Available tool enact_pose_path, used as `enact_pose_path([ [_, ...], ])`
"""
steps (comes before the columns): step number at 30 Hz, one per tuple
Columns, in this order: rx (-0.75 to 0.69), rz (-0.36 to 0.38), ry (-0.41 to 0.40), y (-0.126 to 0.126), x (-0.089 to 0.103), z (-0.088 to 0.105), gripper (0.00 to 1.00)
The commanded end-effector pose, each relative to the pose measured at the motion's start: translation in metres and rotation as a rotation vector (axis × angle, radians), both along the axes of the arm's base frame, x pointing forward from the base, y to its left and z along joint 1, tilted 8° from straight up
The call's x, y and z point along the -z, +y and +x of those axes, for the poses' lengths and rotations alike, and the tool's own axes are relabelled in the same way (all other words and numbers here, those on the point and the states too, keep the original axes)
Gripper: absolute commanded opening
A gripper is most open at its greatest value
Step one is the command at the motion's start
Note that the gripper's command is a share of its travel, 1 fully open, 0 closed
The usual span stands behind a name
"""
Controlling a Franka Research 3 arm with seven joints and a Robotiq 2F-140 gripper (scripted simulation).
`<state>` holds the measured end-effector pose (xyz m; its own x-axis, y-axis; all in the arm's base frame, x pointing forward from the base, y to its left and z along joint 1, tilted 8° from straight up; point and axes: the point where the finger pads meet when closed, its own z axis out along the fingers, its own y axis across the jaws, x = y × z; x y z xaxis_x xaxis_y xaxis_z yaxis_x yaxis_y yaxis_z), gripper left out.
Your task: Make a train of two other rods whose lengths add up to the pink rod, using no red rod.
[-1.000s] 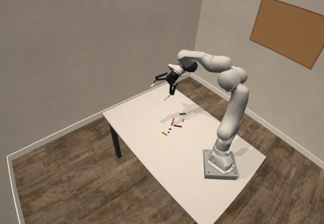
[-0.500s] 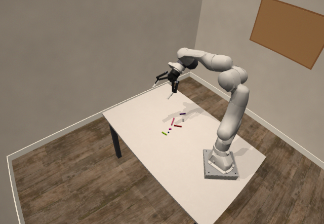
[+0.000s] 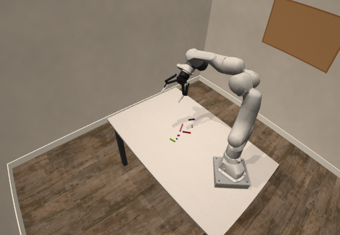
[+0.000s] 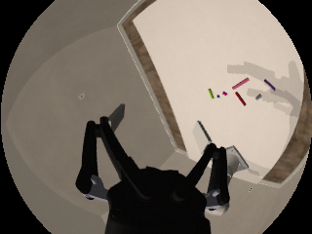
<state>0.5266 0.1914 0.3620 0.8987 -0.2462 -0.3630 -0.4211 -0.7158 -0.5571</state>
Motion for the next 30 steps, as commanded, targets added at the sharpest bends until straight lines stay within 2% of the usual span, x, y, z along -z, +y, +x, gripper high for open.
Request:
enact_pose_path([
  [1,0.032,-0.059,0.041,-0.009,0.001,-0.002,1.0],
  [23,0.032,-0.059,0.041,-0.009,0.001,-0.002,1.0],
  [24,0.069,-0.199,0.052,-0.042,-0.002,0.002,1.0],
  [30,0.069,-0.199,0.052,-0.042,-0.002,0.002,1.0],
])
